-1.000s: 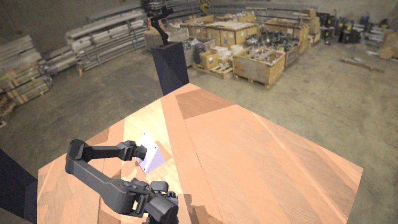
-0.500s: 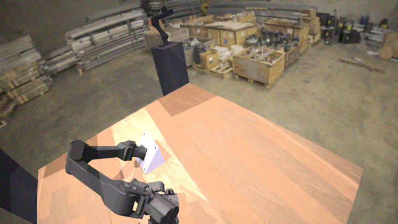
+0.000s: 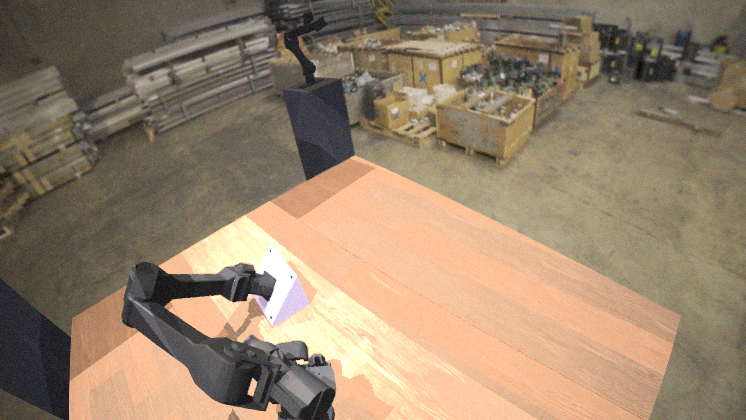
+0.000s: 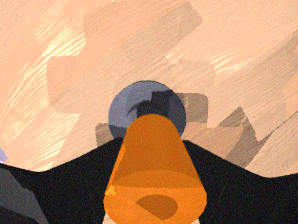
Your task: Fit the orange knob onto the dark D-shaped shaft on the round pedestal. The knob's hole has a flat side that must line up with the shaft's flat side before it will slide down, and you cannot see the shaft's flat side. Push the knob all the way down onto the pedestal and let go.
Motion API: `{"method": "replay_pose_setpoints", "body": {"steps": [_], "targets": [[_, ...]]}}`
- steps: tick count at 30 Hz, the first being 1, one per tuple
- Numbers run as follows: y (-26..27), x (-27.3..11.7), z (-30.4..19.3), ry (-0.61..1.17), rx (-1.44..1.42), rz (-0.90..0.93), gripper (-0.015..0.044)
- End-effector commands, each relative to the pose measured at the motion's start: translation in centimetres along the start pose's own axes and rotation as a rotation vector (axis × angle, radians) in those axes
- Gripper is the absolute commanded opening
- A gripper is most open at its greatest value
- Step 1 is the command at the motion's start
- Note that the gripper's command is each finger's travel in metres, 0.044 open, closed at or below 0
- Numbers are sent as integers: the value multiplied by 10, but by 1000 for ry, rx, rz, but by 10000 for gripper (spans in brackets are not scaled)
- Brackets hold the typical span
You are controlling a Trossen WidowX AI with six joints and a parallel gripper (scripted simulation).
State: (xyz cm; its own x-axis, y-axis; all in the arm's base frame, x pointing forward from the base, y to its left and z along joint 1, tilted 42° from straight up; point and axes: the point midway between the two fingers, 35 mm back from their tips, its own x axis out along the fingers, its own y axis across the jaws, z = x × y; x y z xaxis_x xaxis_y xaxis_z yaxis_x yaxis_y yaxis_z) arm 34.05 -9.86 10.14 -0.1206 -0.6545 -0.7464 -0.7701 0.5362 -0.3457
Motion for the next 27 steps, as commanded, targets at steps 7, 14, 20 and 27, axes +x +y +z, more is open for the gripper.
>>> {"method": "replay_pose_setpoints", "body": {"steps": [7, 14, 20, 27], "targets": [[4, 1, 0, -1, -5, 0, 0], [6, 3, -1, -1, -5, 0, 0], [5, 4, -1, -1, -5, 0, 0], [4, 1, -1, -1, -5, 0, 0]]}}
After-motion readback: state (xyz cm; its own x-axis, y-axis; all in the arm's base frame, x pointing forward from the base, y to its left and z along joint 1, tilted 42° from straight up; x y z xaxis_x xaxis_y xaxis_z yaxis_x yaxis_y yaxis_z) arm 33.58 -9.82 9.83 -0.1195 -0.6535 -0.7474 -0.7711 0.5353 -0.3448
